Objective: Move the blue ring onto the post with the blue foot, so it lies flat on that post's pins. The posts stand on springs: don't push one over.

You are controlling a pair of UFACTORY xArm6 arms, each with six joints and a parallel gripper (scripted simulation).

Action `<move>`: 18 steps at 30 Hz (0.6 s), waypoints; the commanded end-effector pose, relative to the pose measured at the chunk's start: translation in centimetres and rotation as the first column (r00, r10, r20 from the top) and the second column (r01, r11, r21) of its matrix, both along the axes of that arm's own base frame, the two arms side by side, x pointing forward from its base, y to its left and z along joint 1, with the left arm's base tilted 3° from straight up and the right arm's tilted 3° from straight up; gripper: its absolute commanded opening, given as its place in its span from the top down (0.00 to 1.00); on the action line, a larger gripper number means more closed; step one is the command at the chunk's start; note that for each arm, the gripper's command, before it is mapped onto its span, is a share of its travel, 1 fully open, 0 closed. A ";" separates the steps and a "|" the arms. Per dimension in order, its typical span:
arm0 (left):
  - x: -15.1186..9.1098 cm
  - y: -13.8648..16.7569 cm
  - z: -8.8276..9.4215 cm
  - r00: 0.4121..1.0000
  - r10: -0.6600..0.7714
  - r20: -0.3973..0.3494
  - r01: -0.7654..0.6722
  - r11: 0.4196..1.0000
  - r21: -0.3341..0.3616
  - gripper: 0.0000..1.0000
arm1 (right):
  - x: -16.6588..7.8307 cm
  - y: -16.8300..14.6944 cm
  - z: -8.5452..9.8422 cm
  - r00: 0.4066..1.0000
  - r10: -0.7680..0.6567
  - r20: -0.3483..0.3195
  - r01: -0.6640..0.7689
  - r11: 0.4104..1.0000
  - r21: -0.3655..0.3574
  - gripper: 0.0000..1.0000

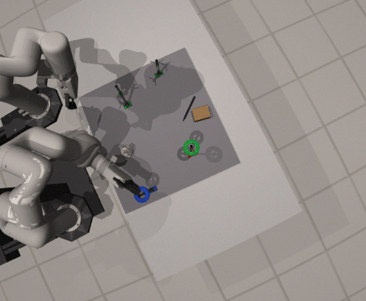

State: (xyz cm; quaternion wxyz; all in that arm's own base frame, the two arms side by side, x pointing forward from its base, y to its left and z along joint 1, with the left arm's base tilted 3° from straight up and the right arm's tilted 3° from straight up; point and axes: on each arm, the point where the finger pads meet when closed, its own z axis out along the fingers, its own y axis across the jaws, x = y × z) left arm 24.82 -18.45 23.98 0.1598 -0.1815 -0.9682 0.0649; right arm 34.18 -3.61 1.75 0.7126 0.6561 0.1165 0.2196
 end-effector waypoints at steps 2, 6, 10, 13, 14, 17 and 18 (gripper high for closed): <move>0.1 0.0 0.1 1.000 0.000 0.002 0.000 1.000 -0.001 0.00 | -0.3 0.7 -0.1 1.000 0.000 0.000 0.000 1.000 0.000 0.77; 0.1 0.0 0.1 1.000 0.000 0.002 0.000 1.000 -0.001 0.00 | -0.3 0.6 0.0 1.000 0.000 0.000 0.000 1.000 0.000 0.77; 0.1 0.0 0.1 1.000 0.000 0.002 0.000 1.000 -0.001 0.00 | -1.1 2.1 -0.2 1.000 0.000 0.000 0.000 1.000 0.000 0.77; 0.1 0.0 0.1 1.000 0.000 0.002 0.000 1.000 -0.001 0.00 | -1.8 3.5 -0.4 1.000 0.000 0.000 0.000 1.000 0.000 0.77; 0.1 0.0 0.1 1.000 0.000 0.002 0.000 1.000 -0.001 0.00 | -2.0 3.8 -0.4 1.000 0.000 0.001 0.000 1.000 0.000 0.77; 0.1 0.0 0.1 1.000 0.000 0.002 0.000 1.000 -0.001 0.00 | -2.5 5.0 -0.6 1.000 0.000 0.001 0.000 1.000 0.000 0.77; 0.1 0.0 0.1 1.000 0.000 0.002 0.000 1.000 -0.001 0.00 | -2.7 5.3 -0.6 1.000 0.000 0.001 0.000 1.000 0.000 0.77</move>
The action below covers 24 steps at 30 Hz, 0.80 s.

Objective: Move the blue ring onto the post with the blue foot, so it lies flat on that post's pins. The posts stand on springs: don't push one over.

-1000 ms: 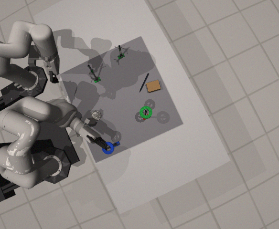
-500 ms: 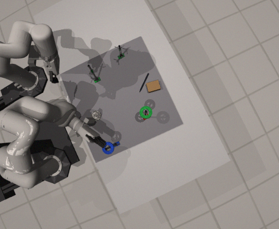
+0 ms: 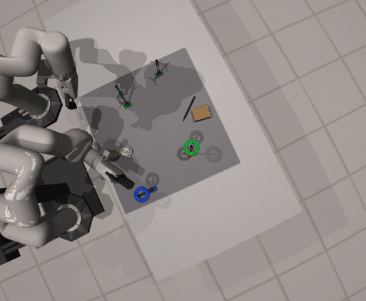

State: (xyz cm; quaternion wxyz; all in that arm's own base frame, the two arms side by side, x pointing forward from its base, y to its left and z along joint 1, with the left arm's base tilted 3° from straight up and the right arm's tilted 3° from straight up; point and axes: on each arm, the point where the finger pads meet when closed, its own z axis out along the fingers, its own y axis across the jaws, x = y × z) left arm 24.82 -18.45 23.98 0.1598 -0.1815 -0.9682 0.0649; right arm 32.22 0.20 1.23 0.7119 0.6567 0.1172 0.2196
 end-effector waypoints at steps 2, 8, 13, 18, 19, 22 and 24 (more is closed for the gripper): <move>0.1 0.0 0.1 1.000 0.000 0.002 0.000 1.000 -0.001 0.00 | -1.1 2.3 -0.2 1.000 -0.002 0.003 0.002 1.000 -0.002 0.77; 0.1 0.0 0.1 1.000 0.000 0.002 0.000 1.000 -0.001 0.00 | -0.8 1.6 -0.1 1.000 -0.002 0.003 0.002 1.000 -0.002 0.77; 0.1 0.0 0.1 1.000 0.000 0.002 0.000 1.000 -0.001 0.00 | -0.7 1.4 -0.1 1.000 -0.002 0.003 0.002 1.000 -0.002 0.77; 0.1 0.0 0.1 1.000 0.000 0.002 0.000 1.000 -0.001 0.00 | -0.7 1.4 -0.1 1.000 -0.002 0.003 0.002 1.000 -0.002 0.77; 0.1 0.0 0.1 1.000 0.000 0.002 0.000 1.000 -0.001 0.00 | -0.7 1.4 -0.1 1.000 -0.002 0.003 0.002 1.000 -0.002 0.77; 0.1 0.0 0.1 1.000 0.000 0.002 0.000 1.000 -0.001 0.00 | -0.7 1.4 -0.1 1.000 -0.002 0.003 0.002 1.000 -0.002 0.77; 0.1 0.0 0.1 1.000 0.000 0.002 0.000 1.000 -0.001 0.00 | -0.7 1.4 -0.1 1.000 -0.002 0.003 0.002 1.000 -0.002 0.77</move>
